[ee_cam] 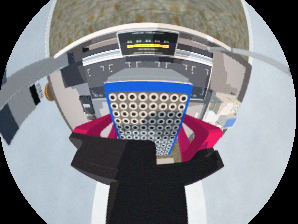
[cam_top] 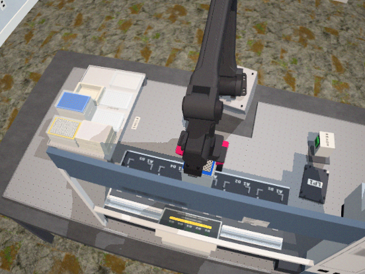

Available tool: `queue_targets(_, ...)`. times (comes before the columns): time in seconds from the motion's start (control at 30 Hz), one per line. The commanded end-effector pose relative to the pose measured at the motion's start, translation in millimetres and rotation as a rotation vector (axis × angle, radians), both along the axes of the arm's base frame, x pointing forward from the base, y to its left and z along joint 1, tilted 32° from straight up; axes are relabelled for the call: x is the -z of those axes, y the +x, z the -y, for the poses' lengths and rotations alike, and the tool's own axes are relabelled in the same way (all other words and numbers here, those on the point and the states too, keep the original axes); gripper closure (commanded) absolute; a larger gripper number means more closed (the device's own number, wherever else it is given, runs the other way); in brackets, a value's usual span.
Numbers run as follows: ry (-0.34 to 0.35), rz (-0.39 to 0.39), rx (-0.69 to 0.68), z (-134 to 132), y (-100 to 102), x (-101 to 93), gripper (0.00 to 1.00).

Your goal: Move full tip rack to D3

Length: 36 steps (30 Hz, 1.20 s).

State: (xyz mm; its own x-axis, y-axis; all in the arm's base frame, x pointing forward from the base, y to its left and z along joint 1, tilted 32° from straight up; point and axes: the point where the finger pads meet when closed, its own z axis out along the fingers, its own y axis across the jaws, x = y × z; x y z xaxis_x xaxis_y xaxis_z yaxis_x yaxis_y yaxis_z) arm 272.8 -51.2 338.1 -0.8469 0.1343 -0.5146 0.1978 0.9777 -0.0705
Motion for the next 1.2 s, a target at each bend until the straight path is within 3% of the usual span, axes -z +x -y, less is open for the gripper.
queue_targets(0.0, -0.012, 0.046, -0.001, 5, 7, -13.2, 1.00)
queue_targets(0.27, -0.010, 0.029, -0.001, 7, 11, 7.1, 1.00)
queue_targets(0.43, -0.014, 0.050, 0.000, 7, 9, 5.9, 1.00)
queue_targets(0.87, -0.010, 0.023, 0.000, 12, 24, 32.3, 1.00)
queue_targets(1.03, -0.015, 0.054, 0.000, 11, 21, 27.8, 1.00)
queue_targets(1.17, -0.010, 0.023, 0.000, 13, 29, 42.5, 1.00)
